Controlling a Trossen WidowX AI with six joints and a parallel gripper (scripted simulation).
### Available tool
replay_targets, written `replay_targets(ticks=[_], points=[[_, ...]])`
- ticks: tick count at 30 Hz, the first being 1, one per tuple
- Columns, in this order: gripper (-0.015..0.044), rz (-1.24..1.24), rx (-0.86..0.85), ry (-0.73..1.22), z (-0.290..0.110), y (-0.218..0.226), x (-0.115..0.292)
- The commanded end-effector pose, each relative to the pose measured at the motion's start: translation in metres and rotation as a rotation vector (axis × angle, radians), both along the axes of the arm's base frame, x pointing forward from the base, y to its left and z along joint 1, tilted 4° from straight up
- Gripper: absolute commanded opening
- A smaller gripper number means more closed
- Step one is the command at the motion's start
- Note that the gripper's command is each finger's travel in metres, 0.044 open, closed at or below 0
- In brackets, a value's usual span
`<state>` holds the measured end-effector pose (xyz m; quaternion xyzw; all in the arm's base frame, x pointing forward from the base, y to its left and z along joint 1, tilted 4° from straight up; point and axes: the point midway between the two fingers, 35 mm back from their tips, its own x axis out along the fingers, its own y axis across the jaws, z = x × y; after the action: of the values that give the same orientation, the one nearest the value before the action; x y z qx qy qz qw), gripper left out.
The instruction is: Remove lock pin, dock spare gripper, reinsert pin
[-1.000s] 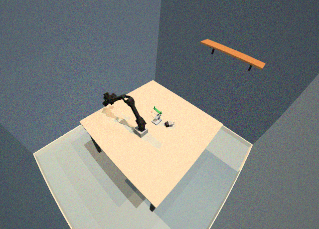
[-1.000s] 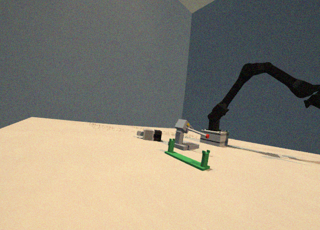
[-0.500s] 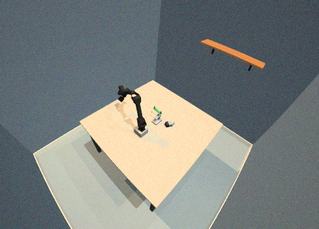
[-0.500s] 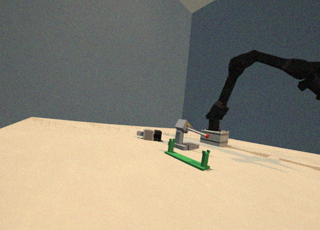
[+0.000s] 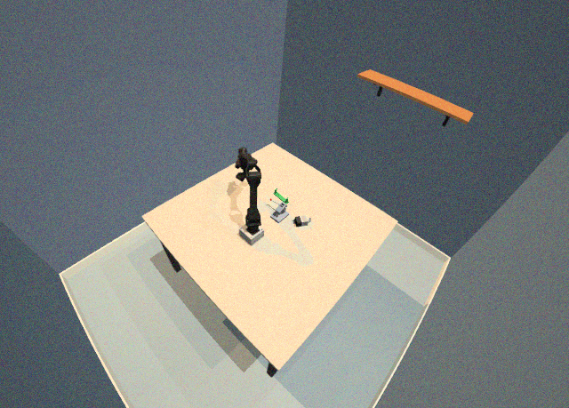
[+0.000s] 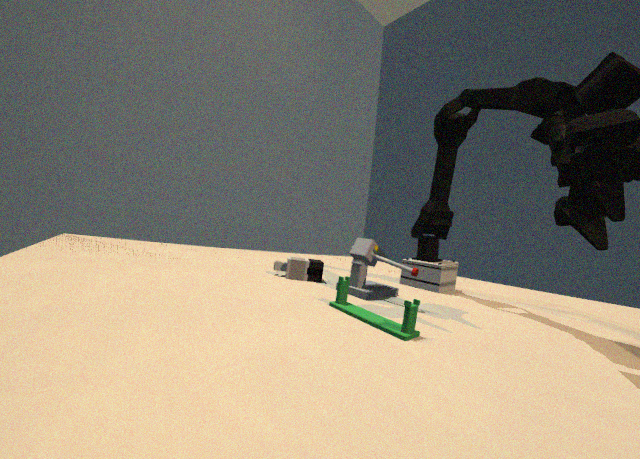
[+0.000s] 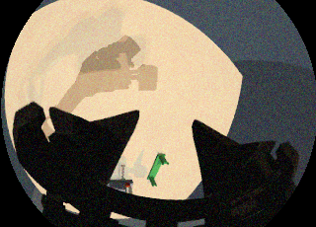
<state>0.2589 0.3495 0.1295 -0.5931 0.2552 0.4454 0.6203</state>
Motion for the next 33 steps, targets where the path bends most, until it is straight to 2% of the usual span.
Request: replay_targets(ticks=[1, 12, 23, 29, 33], points=[[0.0300, -0.013, -0.058, 0.040, 0.002, -0.036, 0.013], [0.0300, -0.074, -0.188, 0.198, 0.013, -0.151, 0.033], [0.0300, -0.126, -0.230, 0.390, 0.027, -0.250, 0.010], [0.0300, -0.132, -0.228, 0.417, 0.027, -0.261, 0.005], [0.0300, -0.132, -0.228, 0.417, 0.000, -0.258, 0.008]])
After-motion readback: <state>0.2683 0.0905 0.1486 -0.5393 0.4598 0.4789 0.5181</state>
